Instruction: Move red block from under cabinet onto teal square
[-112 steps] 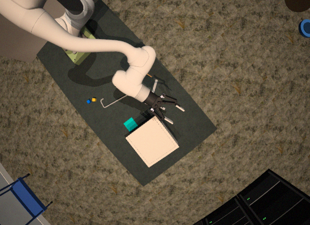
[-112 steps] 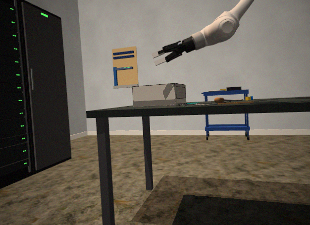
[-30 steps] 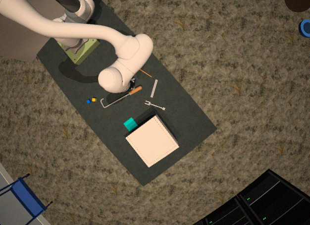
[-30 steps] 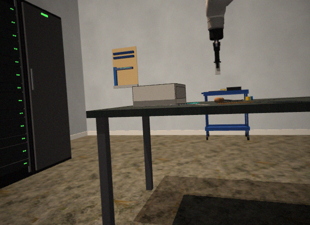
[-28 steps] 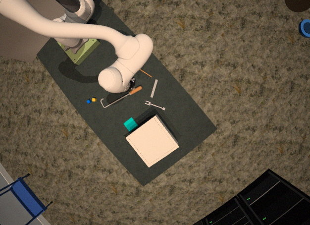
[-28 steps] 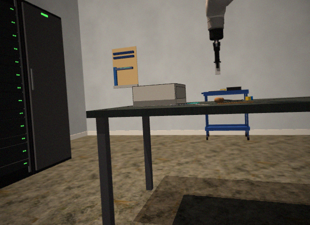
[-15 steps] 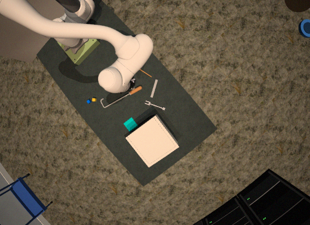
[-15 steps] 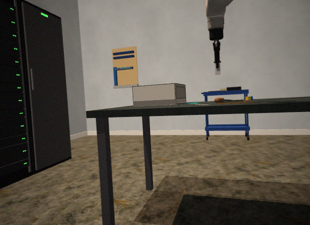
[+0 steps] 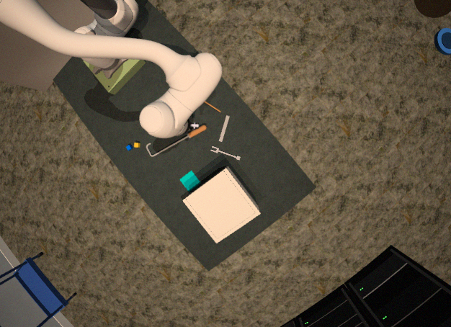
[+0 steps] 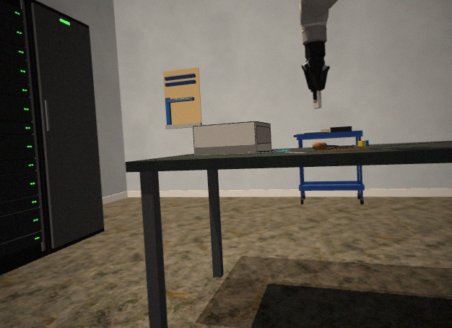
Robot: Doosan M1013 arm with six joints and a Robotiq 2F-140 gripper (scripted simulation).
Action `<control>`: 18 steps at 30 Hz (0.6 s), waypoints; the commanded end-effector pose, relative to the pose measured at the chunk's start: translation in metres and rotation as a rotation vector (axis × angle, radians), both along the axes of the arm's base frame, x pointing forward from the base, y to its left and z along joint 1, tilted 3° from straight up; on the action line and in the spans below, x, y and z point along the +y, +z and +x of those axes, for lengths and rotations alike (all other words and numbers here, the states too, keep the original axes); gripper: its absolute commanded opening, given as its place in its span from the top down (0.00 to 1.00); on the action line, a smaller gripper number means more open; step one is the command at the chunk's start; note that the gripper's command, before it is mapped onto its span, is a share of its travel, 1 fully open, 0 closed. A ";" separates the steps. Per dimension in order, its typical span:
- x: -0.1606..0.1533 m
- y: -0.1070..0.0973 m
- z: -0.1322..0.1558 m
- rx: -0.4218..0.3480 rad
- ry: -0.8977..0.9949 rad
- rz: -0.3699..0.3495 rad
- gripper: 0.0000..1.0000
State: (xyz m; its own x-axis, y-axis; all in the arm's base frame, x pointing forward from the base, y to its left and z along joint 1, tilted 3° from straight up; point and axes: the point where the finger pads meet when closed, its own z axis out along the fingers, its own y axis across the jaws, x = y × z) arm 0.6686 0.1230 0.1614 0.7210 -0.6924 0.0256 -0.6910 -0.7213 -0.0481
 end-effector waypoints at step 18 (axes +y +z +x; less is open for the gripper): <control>-0.001 0.005 0.002 -0.005 -1.030 0.028 1.00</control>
